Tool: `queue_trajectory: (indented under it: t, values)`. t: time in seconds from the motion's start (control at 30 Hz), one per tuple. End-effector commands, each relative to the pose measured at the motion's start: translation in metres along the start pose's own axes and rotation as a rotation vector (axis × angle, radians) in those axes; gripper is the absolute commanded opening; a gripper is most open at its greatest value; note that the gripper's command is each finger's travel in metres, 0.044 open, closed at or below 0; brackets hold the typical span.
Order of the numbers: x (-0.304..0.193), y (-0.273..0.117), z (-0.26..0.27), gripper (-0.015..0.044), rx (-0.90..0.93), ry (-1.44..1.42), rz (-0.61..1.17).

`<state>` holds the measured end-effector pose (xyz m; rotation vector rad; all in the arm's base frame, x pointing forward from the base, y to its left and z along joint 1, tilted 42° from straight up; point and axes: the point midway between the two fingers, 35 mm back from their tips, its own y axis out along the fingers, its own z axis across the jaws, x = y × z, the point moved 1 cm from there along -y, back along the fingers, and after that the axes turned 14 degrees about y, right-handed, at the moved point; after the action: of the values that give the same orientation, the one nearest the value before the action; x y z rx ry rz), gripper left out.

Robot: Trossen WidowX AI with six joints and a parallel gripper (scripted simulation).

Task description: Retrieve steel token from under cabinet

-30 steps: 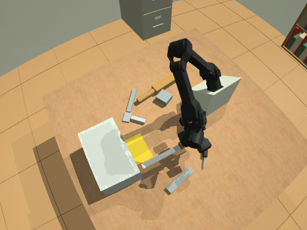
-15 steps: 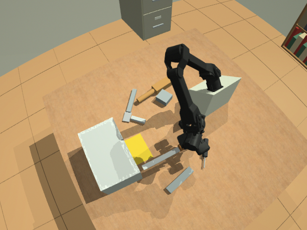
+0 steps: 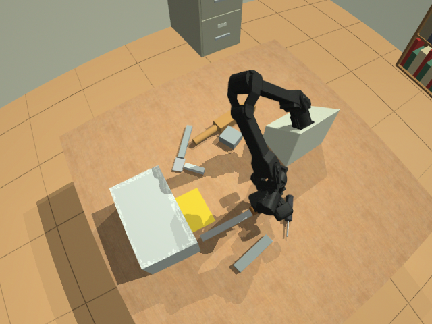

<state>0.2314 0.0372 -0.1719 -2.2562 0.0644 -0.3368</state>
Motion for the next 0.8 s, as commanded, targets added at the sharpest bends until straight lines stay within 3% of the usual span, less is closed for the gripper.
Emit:
queue_trajectory:
  t: [0.0, 0.3, 0.57, 0.73, 0.77]
  values:
    - [0.002, 0.007, 0.0, 0.0, -0.001, -0.005, -0.014]
    - [0.002, 0.02, 0.0, 0.0, -0.002, -0.005, -0.014]
    - [0.0, 0.02, -0.001, 0.02, -0.003, 0.0, 0.002]
    - [0.0, 0.019, -0.001, 0.02, -0.002, 0.0, 0.001]
    - [0.0, 0.019, -0.001, 0.0226, -0.002, 0.0, -0.002]
